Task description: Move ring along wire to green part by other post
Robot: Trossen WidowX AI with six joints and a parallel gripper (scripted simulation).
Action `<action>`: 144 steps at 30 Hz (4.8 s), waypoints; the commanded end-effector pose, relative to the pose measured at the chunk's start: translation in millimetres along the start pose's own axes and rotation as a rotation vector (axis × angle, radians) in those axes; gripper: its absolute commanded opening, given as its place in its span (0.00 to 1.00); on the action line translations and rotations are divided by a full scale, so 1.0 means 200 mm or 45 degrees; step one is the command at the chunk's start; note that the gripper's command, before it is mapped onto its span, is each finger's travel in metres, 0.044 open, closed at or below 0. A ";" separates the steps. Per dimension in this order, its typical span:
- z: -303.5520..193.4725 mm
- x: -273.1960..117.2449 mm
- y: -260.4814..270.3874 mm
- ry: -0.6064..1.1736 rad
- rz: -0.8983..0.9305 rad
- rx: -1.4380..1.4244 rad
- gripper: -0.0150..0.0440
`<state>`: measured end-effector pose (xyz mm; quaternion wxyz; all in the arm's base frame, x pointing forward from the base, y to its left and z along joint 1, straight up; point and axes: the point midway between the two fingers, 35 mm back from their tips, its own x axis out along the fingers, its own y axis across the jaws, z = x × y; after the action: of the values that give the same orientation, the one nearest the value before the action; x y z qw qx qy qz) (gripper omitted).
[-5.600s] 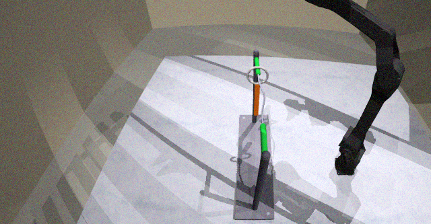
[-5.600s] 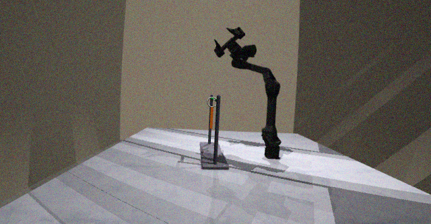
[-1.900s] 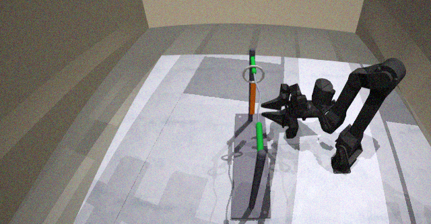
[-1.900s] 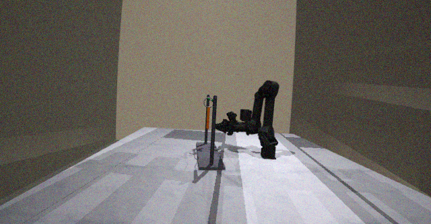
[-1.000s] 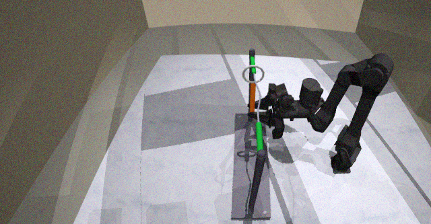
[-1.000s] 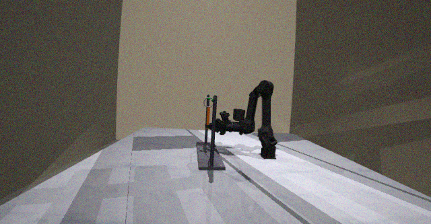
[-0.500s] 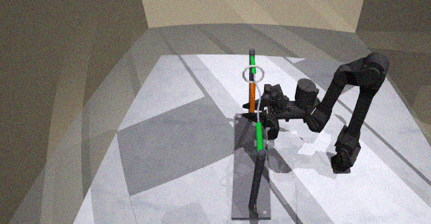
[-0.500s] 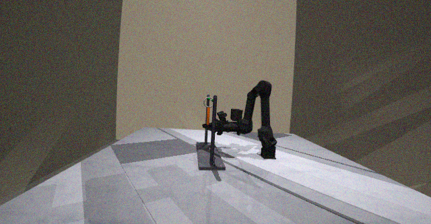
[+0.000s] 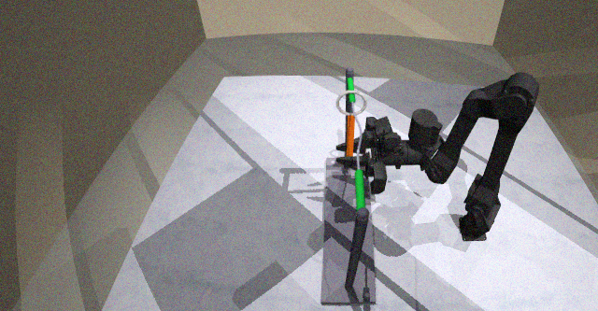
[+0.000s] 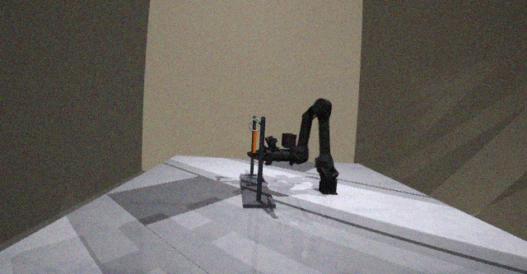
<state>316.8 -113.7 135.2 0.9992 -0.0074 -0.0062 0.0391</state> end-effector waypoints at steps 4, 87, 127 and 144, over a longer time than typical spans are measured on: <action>0.00 0.01 -0.01 -0.001 -0.004 0.006 0.53; 0.09 0.00 0.07 0.003 0.007 0.005 0.00; 0.10 -0.05 0.17 0.112 0.201 -0.140 0.00; 0.09 -0.06 0.22 0.115 0.287 -0.202 0.00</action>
<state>301.2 -73.4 149.6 0.9846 -0.0831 0.0407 0.1484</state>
